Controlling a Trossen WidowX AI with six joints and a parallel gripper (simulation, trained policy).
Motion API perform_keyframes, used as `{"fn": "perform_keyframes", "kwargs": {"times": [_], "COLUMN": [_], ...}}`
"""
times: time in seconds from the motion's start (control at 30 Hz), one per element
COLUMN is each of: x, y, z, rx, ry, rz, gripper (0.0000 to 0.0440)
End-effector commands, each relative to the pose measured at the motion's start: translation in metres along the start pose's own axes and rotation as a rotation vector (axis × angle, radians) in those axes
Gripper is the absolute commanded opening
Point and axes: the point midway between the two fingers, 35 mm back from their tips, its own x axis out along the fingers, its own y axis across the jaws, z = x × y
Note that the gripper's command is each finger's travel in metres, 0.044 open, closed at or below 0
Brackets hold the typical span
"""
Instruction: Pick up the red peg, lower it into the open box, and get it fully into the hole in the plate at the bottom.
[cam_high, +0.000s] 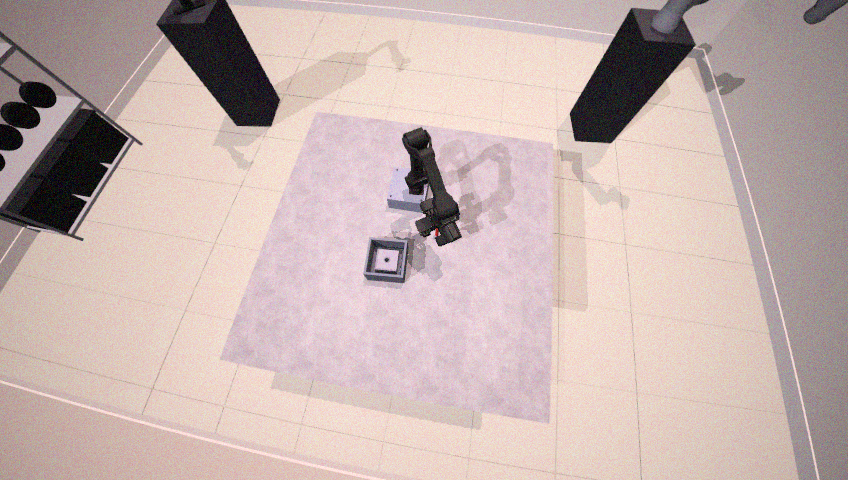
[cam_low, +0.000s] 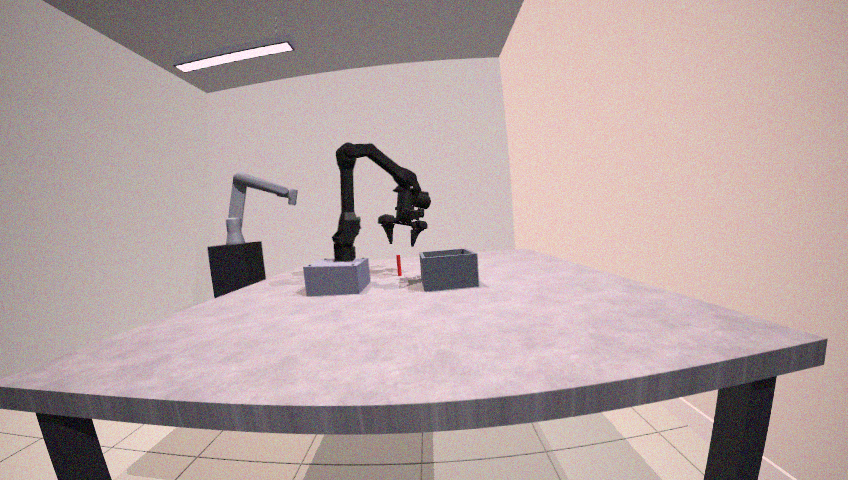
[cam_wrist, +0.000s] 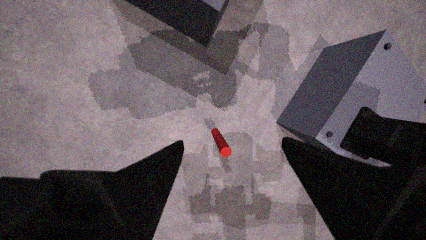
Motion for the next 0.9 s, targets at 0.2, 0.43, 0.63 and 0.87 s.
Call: {"fn": "perform_keyframes", "kwargs": {"times": [0.2, 0.43, 0.63, 0.87], "x": [0.049, 0.075, 0.09, 0.095], "y": [0.008, 0.013, 0.009, 0.006], "z": [-0.013, -0.022, -0.029, -0.034], "rx": [0.016, 0.018, 0.026, 0.024], "ry": [-0.01, -0.018, -0.006, 0.036], "rz": [0.021, 0.07, 0.068, 0.049], "gripper": [0.0439, 0.0429, 0.0338, 0.0157]}}
